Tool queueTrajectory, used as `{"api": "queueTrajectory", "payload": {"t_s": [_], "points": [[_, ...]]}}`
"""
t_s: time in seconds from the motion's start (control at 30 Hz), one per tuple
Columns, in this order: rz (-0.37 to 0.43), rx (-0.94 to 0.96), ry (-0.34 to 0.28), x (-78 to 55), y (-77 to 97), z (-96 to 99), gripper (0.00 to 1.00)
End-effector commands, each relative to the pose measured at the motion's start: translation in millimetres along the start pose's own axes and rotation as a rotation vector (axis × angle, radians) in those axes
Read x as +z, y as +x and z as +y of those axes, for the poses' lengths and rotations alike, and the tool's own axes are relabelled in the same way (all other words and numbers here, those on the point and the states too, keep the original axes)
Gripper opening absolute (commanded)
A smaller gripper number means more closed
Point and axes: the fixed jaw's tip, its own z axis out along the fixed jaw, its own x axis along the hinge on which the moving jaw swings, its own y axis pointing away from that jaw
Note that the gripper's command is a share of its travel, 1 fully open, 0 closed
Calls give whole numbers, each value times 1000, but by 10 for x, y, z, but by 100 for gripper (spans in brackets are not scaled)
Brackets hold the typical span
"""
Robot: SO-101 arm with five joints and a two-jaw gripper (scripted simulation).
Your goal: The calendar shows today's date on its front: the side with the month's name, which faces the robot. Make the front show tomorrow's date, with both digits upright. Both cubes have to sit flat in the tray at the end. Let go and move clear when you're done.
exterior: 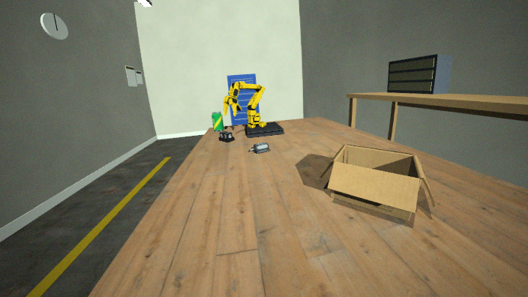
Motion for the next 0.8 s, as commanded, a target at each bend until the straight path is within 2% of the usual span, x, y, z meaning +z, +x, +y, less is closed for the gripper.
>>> {"api": "queueTrajectory", "payload": {"t_s": [0.0,0.13,0.4,0.77], "points": [[-52,-106,13,-2,-198,-32,37],[-98,-188,35,7,-323,-69,34],[-136,-260,57,14,-433,-104,31],[-148,-284,66,17,-469,-116,30]]}}
